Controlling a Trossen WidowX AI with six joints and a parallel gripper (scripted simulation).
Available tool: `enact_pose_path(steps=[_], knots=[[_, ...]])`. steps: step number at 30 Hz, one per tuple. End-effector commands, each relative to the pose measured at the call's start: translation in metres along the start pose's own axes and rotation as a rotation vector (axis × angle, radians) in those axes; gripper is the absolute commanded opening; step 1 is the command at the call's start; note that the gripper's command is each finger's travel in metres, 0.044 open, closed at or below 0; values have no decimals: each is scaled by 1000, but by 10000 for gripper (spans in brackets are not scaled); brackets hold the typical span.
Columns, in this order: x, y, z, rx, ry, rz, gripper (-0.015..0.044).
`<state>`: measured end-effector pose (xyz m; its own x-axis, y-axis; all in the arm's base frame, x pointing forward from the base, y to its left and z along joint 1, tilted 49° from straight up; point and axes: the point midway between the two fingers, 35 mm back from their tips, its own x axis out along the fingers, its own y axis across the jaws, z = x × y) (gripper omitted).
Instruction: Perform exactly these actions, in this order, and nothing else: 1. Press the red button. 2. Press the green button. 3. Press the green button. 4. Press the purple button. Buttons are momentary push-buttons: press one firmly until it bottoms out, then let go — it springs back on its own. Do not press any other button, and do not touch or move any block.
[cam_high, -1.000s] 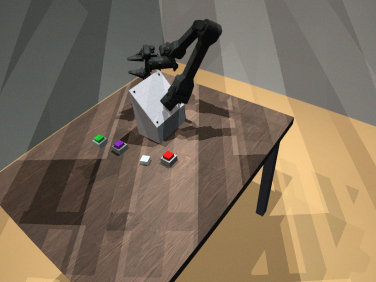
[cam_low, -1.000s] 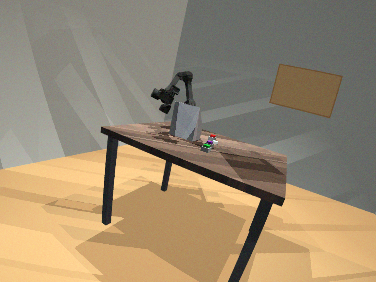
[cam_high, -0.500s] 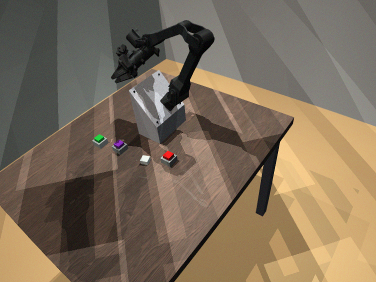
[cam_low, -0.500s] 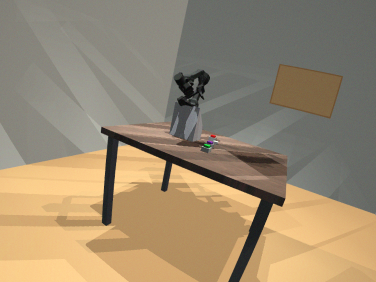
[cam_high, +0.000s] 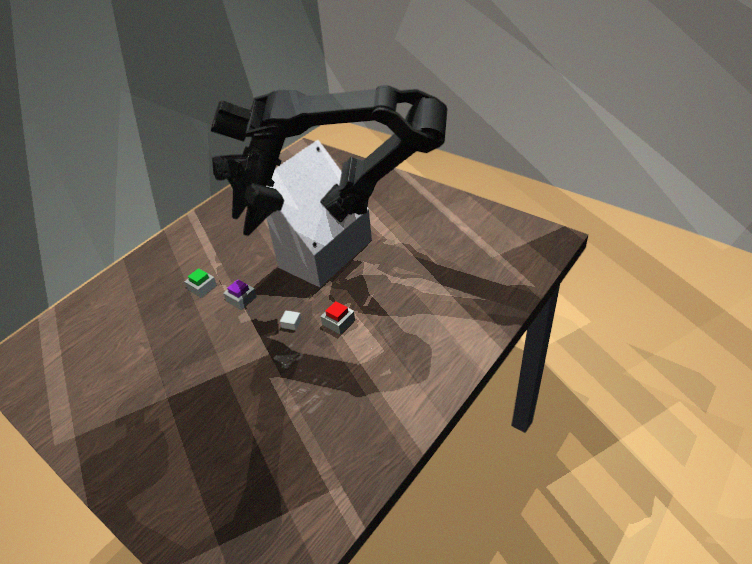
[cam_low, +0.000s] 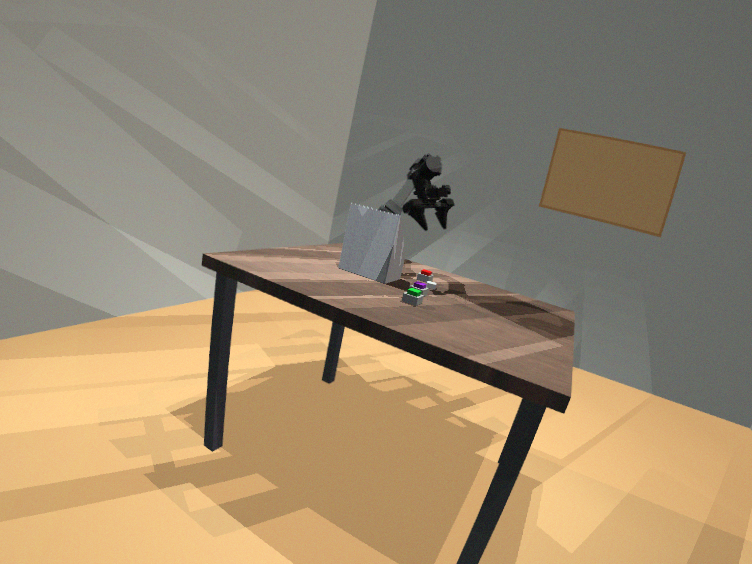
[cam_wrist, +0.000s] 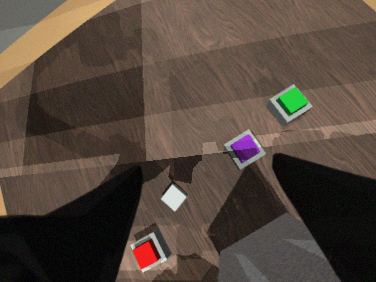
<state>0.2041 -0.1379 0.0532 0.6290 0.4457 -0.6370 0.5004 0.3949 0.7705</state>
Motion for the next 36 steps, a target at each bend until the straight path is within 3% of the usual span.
enact_pose_path(steps=[1, 12, 18, 25, 32, 36], knots=[[15, 37, -28, -111, 146, -10, 400], [31, 116, -135, -451, 576, -22, 400], [30, 119, -142, -477, 600, -24, 400], [80, 110, -174, -478, 599, -22, 216], [81, 110, -175, -477, 599, -21, 32], [81, 110, -175, -477, 599, -21, 20]])
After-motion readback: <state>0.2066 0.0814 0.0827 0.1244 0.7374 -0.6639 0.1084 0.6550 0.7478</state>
